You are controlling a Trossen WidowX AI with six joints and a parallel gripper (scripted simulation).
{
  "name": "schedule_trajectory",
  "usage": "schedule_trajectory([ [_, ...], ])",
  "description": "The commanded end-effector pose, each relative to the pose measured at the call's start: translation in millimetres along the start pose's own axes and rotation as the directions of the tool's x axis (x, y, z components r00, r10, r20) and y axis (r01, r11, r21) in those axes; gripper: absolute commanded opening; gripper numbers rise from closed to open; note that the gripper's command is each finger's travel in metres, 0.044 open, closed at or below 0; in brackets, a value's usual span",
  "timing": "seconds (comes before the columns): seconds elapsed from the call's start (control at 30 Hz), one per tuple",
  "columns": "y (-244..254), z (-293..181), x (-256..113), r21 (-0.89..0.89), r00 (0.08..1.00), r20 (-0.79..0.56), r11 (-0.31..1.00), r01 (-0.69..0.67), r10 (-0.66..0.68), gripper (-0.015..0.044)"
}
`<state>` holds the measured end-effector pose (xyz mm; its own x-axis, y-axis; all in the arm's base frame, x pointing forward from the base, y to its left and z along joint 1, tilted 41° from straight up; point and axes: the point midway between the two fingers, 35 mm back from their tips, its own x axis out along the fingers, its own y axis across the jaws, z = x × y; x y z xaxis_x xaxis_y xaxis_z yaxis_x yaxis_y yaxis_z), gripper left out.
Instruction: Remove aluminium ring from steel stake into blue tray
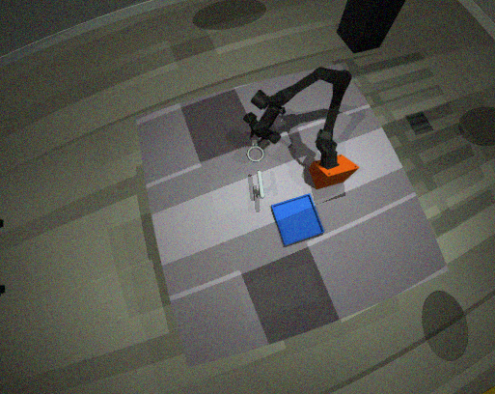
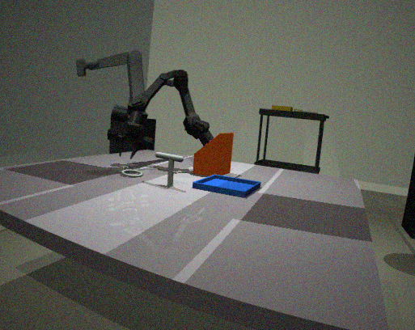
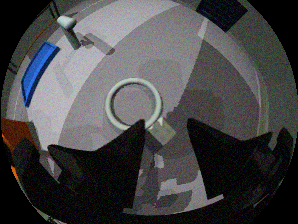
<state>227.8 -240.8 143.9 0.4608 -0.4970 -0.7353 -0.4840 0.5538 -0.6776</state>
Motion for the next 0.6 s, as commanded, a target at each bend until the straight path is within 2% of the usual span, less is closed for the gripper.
schedule_trajectory([
  [0.0,-1.2,-0.5,2.7,0.121,0.999,-0.026,0.993,-0.016,0.019,0.02],
  [0.27,-0.6,-0.9,5.4,0.382,0.996,-0.077,0.924,-0.022,0.055,0.02],
  [0.57,-0.3,-1.2,7.8,0.639,0.986,-0.136,0.769,0.017,0.092,0.02],
])
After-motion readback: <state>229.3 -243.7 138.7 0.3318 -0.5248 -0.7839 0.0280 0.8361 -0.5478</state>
